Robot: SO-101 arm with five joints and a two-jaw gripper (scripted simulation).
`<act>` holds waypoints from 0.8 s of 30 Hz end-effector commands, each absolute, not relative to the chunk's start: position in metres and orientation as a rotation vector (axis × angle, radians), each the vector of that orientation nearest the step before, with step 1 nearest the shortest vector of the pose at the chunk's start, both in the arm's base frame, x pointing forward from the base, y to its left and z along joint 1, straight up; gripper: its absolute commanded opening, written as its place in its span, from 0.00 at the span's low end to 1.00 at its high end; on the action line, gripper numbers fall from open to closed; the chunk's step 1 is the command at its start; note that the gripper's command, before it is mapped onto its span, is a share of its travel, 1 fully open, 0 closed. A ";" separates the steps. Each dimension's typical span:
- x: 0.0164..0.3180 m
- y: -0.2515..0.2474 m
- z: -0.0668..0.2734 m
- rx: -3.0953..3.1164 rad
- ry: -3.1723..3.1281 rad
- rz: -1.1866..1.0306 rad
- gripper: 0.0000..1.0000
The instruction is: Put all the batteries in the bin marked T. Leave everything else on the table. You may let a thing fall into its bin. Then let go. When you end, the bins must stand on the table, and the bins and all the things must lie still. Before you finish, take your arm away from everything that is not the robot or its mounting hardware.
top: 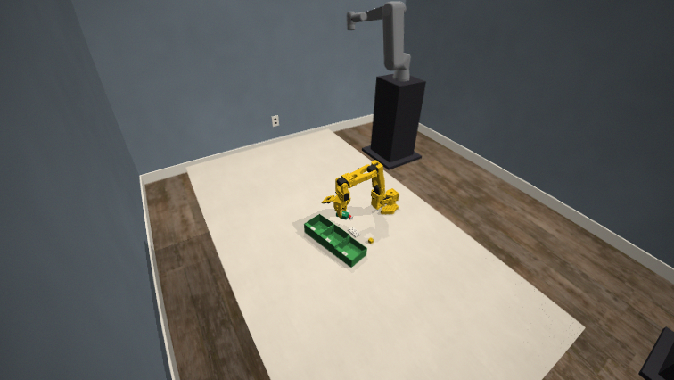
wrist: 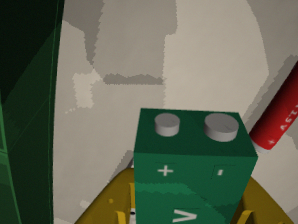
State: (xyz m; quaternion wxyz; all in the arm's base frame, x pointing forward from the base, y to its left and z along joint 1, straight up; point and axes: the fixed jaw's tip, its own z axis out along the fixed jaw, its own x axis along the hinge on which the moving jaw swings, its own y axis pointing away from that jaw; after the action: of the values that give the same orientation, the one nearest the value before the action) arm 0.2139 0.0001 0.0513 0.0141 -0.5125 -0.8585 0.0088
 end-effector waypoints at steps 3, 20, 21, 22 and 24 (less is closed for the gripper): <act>0.227 -0.001 0.068 -1.534 -2.779 -0.027 0.00; 0.240 -0.001 0.078 -1.312 -2.913 -0.036 0.00; 0.240 -0.001 0.078 -1.311 -2.914 -0.036 0.00; 0.240 -0.001 0.078 -1.311 -2.914 -0.036 0.00; 0.240 -0.001 0.078 -1.311 -2.914 -0.036 0.00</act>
State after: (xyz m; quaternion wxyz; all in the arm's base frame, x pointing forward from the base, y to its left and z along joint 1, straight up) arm 0.2347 0.0009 0.0674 -0.0036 -0.4106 -0.9118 -0.0010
